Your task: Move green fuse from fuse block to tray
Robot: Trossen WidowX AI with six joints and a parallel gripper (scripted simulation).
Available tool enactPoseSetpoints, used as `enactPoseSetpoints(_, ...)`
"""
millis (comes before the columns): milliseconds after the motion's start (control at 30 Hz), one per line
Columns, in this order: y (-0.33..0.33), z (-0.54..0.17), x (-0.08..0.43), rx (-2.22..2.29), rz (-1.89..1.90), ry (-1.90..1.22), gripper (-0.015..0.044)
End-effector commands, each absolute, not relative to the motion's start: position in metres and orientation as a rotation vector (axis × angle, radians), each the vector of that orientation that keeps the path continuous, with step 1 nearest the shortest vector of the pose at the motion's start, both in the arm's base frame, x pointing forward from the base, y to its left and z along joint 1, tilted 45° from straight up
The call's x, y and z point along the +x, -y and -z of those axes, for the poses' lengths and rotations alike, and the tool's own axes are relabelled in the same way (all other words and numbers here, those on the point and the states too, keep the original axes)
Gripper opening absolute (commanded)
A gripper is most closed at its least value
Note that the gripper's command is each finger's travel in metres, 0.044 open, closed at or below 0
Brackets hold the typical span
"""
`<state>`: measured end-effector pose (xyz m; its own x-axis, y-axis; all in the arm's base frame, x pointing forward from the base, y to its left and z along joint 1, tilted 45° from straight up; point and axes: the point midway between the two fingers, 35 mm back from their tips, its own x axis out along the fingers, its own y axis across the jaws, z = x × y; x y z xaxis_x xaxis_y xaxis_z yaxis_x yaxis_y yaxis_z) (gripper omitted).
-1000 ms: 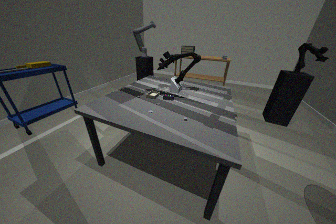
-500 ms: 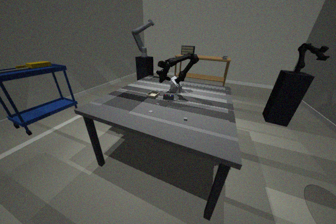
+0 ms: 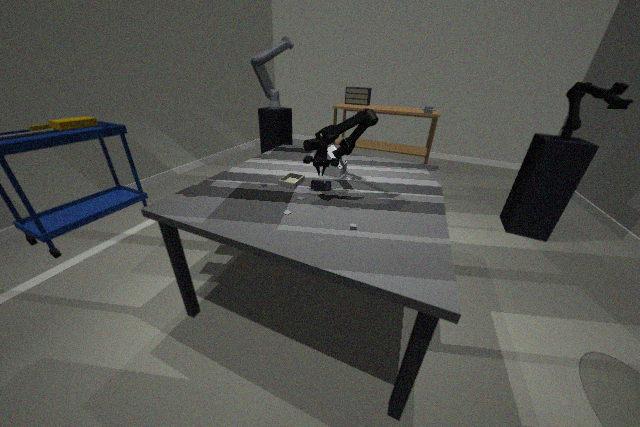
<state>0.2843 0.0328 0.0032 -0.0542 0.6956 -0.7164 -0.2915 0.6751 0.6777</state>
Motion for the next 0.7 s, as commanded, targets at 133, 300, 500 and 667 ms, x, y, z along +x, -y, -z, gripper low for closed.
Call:
enactPoseSetpoints(133, -0.039, -0.007, 0.289, 0.353, -0.858, -1.394, 0.0067)
enactPoseSetpoints(300, -0.043, -0.004, 0.289, 0.353, -0.858, -1.394, 0.0067)
enactPoseSetpoints(500, -0.047, 0.0, 0.288, 0.353, -0.858, -1.394, 0.0067)
enactPoseSetpoints(667, -0.05, 0.004, 0.288, 0.353, -0.858, -1.394, 0.0067)
